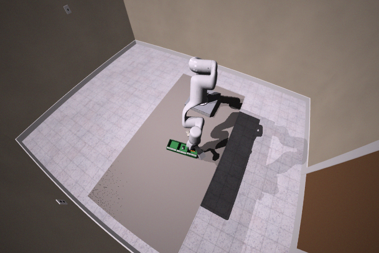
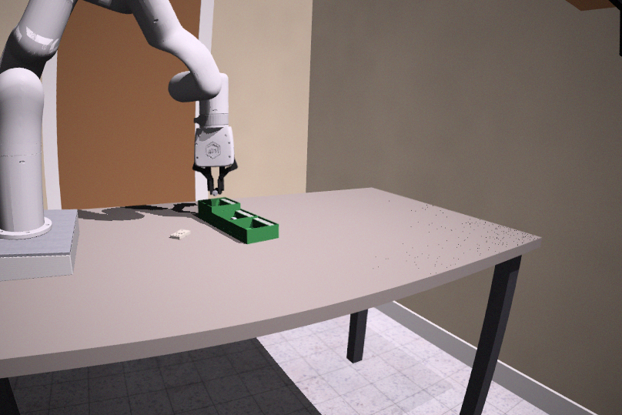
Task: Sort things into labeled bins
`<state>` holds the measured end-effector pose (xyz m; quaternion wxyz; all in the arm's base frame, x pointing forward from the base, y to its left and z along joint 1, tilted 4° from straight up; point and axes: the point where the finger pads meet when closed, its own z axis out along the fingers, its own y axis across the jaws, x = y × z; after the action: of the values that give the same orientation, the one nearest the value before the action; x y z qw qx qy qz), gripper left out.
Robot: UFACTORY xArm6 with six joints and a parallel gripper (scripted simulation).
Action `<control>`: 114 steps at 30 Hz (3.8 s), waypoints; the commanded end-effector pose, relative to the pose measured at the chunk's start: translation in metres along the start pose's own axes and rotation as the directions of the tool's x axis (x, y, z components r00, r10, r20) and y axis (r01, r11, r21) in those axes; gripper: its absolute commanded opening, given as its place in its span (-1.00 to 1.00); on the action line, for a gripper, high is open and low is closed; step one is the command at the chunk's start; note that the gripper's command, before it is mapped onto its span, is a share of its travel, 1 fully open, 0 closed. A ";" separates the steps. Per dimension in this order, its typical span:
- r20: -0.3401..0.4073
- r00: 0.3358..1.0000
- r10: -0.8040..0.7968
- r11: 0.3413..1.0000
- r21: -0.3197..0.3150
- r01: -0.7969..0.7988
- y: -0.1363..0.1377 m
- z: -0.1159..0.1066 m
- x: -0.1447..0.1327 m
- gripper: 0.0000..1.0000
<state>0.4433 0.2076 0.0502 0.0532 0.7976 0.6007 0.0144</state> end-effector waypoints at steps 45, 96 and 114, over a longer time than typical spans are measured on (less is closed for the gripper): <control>-0.038 0.827 -0.561 0.827 0.018 0.562 0.001 0.012 0.001 -1.00; -0.038 0.827 -0.561 0.827 0.018 0.562 0.000 0.034 0.002 -0.44; -0.038 0.827 -0.561 0.827 0.018 0.562 0.001 0.013 0.001 -0.44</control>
<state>0.4448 0.2071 0.0329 0.0339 0.5864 0.8093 0.0005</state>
